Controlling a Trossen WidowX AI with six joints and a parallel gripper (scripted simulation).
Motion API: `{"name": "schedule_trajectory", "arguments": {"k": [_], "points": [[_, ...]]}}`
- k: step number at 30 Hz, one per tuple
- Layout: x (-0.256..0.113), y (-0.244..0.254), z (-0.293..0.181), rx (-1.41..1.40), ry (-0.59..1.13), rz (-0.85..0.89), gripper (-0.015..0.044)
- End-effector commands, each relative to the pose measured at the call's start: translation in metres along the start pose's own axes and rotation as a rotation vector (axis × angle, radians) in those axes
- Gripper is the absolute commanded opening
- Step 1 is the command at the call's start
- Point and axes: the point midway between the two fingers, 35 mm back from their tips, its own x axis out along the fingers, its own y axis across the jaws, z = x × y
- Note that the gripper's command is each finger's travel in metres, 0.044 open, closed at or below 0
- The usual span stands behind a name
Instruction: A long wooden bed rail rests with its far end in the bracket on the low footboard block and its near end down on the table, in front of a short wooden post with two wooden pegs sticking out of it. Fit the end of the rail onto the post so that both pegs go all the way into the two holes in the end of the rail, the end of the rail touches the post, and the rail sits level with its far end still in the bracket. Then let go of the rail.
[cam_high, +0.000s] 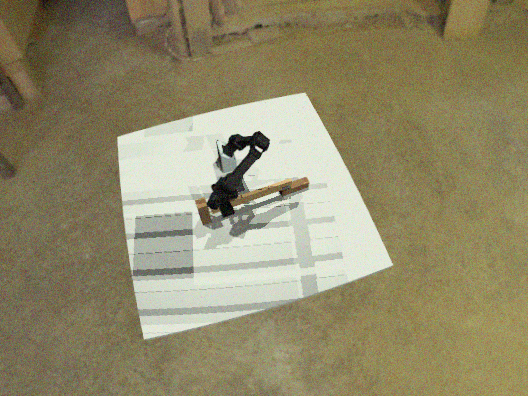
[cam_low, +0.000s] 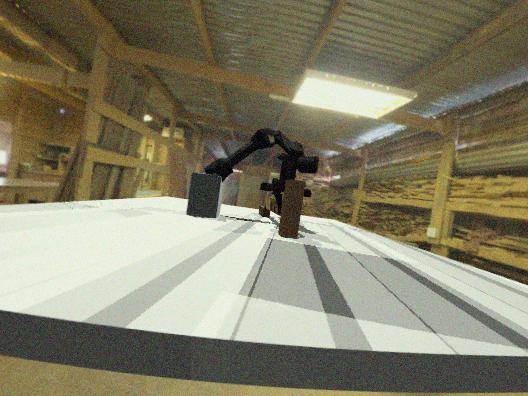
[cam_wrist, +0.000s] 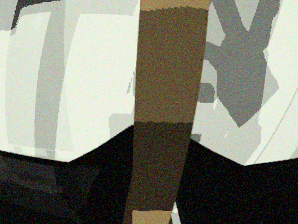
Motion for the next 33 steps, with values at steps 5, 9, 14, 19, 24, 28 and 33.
{"name": "schedule_trajectory", "arguments": {"k": [5, 9, 14, 19, 24, 28, 33], "points": [[0.0003, -0.0007, -0.0028, 0.001, 0.002, -0.003, 0.0], [0.0005, -0.0007, -0.004, 0.0, 0.002, -0.003, 0.0], [0.0003, -0.0007, -0.0055, 0.0, 0.002, -0.003, 0.0], [-0.0003, -0.0008, -0.0069, 0.0, 0.002, -0.003, 0.0], [-0.0013, -0.0009, -0.0079, 0.0, 0.002, -0.003, 0.0], [-0.0018, -0.0009, -0.0078, 0.0, 0.002, -0.003, 0.0], [-0.0019, -0.0009, -0.0066, 0.0, 0.002, -0.003, 0.0]]}}
